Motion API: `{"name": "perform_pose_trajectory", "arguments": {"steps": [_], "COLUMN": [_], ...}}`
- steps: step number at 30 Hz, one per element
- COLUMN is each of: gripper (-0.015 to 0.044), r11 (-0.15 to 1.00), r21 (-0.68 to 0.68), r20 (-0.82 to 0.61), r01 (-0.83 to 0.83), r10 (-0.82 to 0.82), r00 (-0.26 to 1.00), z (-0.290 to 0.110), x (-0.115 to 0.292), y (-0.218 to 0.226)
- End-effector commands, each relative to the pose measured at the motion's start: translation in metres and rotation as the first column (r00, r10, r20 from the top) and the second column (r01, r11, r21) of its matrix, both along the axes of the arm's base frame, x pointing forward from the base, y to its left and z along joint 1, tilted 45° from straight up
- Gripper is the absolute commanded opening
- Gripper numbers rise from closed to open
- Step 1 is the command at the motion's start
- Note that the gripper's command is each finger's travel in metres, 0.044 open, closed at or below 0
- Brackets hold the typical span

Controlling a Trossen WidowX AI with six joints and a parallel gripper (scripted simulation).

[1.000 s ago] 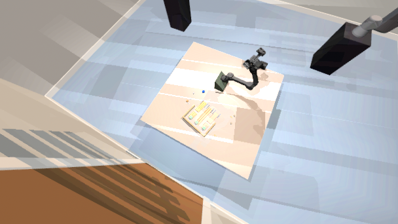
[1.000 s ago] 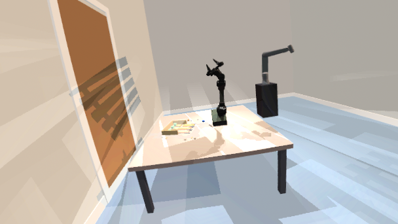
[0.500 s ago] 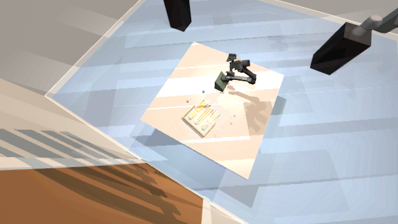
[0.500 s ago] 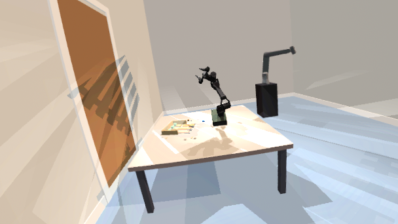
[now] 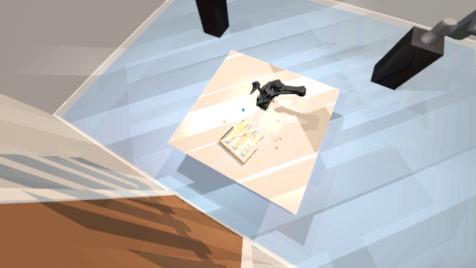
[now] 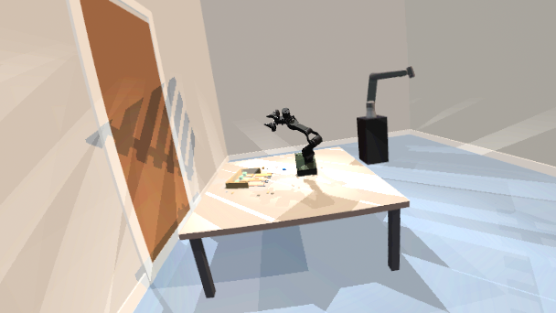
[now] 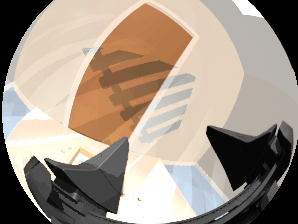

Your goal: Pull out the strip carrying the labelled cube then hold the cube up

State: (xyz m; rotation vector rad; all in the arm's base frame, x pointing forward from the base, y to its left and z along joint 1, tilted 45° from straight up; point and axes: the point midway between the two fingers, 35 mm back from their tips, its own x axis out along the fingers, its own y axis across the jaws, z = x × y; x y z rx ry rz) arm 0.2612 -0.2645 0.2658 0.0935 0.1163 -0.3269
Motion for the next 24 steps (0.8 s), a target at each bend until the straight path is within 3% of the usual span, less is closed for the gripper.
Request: {"name": "perform_pose_trajectory", "arguments": {"steps": [1, 6, 12, 24], "gripper": [0.0400, 0.0400, 0.0400, 0.0400], "r11": [0.975, 0.864, 0.653, 0.626], "r21": [0.183, 0.430, 0.687, 0.712], "r20": [-0.030, -0.056, -0.075, -0.077], "r01": [-0.127, -0.261, -0.320, -0.319], "r10": [0.135, 0.314, 0.501, 0.520], "r00": [0.990, 0.948, 0.862, 0.850], "z": [-0.050, -0.112, -0.176, -0.183], "x": [0.026, 0.049, 0.051, 0.050], "y": [0.033, 0.092, 0.170, 0.179]}}
